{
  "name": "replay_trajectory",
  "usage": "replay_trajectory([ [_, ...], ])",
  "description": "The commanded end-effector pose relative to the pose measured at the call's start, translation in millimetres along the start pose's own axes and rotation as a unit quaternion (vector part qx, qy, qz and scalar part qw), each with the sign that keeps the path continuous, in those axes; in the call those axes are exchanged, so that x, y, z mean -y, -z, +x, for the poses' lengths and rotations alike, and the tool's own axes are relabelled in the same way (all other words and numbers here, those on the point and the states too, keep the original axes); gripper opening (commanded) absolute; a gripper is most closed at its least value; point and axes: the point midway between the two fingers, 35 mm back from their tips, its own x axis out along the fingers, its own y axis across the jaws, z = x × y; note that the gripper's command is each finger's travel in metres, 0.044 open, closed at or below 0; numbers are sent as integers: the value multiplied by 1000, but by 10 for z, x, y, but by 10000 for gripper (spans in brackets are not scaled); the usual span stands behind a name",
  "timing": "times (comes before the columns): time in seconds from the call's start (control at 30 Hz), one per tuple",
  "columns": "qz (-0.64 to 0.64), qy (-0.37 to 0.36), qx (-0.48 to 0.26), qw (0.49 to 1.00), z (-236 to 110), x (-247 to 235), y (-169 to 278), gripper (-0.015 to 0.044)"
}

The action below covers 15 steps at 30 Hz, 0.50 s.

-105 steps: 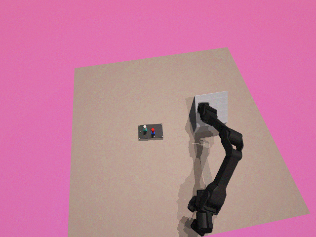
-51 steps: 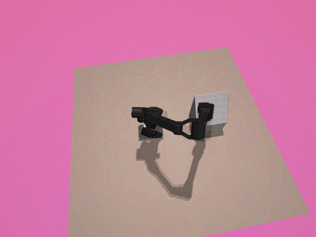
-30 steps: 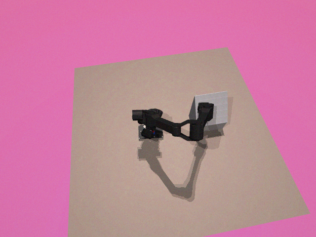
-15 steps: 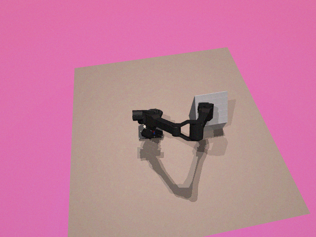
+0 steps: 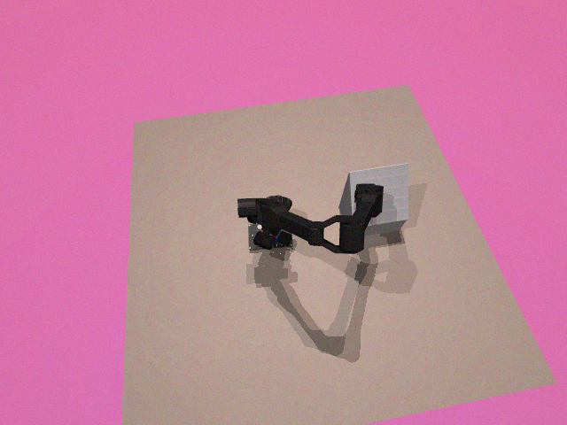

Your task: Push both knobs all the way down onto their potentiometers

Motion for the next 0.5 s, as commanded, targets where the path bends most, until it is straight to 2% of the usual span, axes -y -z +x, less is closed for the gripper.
replay_trajectory([
  [0.0,3,-1,-1,1000,14,-3,6,0],
  [0.47,3,-1,-1,1000,0,-3,6,0],
])
